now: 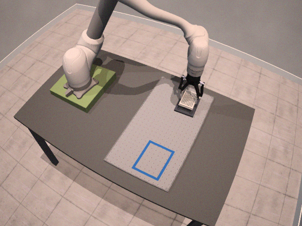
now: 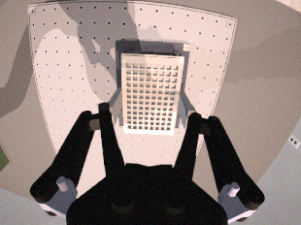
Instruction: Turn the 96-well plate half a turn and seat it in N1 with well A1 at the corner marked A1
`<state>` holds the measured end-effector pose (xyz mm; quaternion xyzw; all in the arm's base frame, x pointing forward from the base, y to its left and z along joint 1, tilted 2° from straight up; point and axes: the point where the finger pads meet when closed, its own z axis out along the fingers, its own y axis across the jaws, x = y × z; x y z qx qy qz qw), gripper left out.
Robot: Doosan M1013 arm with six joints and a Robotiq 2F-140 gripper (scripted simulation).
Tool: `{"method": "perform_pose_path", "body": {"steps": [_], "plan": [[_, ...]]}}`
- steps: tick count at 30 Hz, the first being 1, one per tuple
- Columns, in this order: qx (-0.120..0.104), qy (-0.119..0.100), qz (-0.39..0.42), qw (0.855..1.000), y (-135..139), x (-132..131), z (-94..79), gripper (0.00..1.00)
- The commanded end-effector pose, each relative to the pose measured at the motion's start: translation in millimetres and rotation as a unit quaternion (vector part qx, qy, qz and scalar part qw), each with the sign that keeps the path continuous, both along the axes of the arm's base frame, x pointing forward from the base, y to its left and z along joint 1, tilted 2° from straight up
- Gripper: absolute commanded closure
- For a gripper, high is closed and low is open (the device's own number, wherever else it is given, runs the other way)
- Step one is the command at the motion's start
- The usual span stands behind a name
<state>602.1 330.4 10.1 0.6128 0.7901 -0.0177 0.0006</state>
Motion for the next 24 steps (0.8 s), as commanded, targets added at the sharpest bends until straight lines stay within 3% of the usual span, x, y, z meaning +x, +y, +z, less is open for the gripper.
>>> {"method": "perform_pose_path", "body": {"steps": [1, 11, 24], "plan": [[0.000, 0.000, 0.000, 1.000, 0, 0, -5.6, 1.00], [0.000, 0.000, 0.000, 1.000, 0, 0, -18.9, 1.00], [0.000, 0.000, 0.000, 1.000, -1, 0, -19.9, 1.00]]}}
